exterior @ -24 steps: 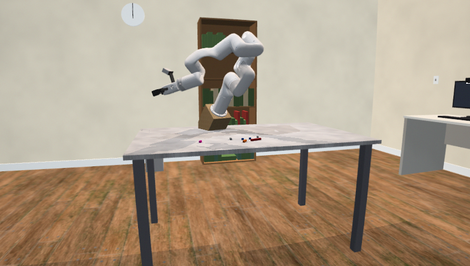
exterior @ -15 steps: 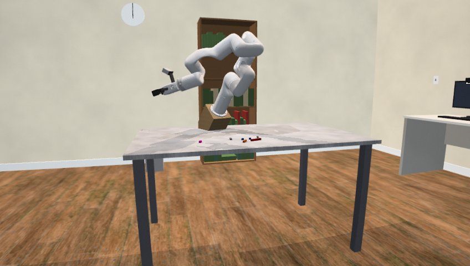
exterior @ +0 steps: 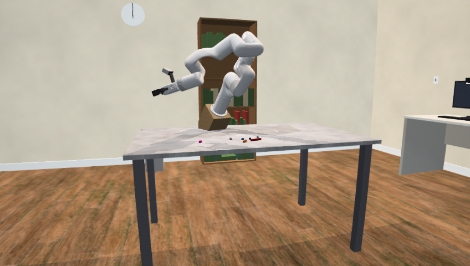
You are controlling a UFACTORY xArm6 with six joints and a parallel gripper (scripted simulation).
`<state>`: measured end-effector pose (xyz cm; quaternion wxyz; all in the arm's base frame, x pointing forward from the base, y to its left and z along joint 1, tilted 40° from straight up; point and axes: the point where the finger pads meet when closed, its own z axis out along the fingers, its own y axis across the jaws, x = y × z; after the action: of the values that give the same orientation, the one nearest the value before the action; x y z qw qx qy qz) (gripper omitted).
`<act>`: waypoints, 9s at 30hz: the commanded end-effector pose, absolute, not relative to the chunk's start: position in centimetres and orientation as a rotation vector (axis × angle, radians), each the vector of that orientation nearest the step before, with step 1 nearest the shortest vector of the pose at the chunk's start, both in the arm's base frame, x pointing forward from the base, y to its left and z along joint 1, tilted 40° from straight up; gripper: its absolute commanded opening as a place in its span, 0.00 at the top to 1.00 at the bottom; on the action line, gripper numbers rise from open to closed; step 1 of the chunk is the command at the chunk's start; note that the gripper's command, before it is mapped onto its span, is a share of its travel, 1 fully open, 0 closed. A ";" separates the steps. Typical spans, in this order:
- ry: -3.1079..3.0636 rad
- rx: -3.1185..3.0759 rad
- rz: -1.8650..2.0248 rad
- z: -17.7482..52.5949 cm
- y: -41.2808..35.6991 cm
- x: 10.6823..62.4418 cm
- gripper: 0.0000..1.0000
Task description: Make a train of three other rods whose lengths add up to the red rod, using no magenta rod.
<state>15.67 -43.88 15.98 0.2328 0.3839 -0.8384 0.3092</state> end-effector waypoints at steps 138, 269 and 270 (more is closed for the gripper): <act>1.115 2.766 1.031 21.4 5.7 34.9 0.00; 1.936 1.915 0.907 20.6 4.1 34.7 0.00; 1.958 1.883 0.899 20.6 4.1 34.7 0.00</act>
<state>34.62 4.27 20.57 -0.1295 -0.7008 -0.6296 -0.3093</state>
